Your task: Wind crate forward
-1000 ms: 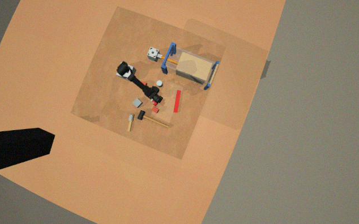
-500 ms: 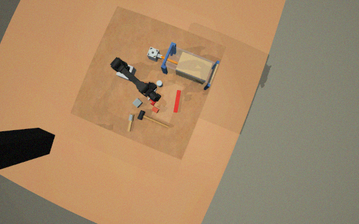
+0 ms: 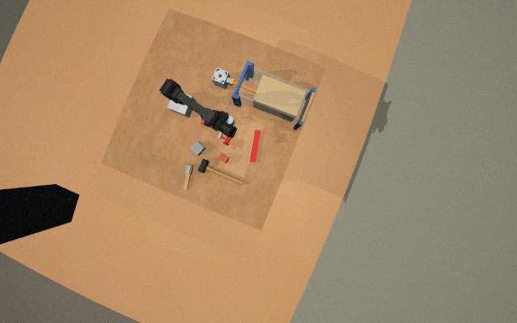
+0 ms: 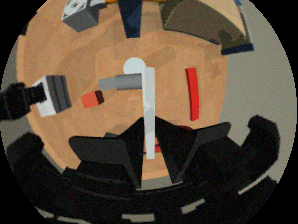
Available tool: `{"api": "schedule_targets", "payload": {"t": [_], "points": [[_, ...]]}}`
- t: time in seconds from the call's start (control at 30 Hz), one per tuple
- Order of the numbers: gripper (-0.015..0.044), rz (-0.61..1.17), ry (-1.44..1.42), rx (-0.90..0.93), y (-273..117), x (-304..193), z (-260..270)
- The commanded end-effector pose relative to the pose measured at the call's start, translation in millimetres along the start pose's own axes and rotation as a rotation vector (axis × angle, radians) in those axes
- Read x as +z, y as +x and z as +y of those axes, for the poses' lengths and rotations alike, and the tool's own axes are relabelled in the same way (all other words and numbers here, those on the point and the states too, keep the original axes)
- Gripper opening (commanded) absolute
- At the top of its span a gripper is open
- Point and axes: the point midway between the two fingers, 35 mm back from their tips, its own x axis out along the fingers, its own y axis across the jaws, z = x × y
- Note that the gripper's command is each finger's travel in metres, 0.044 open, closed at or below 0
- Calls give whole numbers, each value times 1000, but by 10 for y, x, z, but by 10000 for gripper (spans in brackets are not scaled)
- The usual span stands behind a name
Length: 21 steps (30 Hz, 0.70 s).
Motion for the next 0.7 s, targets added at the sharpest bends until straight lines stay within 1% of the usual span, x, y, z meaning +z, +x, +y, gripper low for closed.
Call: {"api": "schedule_targets", "payload": {"t": [0.0,0.33,0.67], "points": [[0,-1,-76,-10,-27,224,-6],[0,-17,-273,-35,-79,866,15],[0,-49,-456,-64,-133,1505,147]]}}
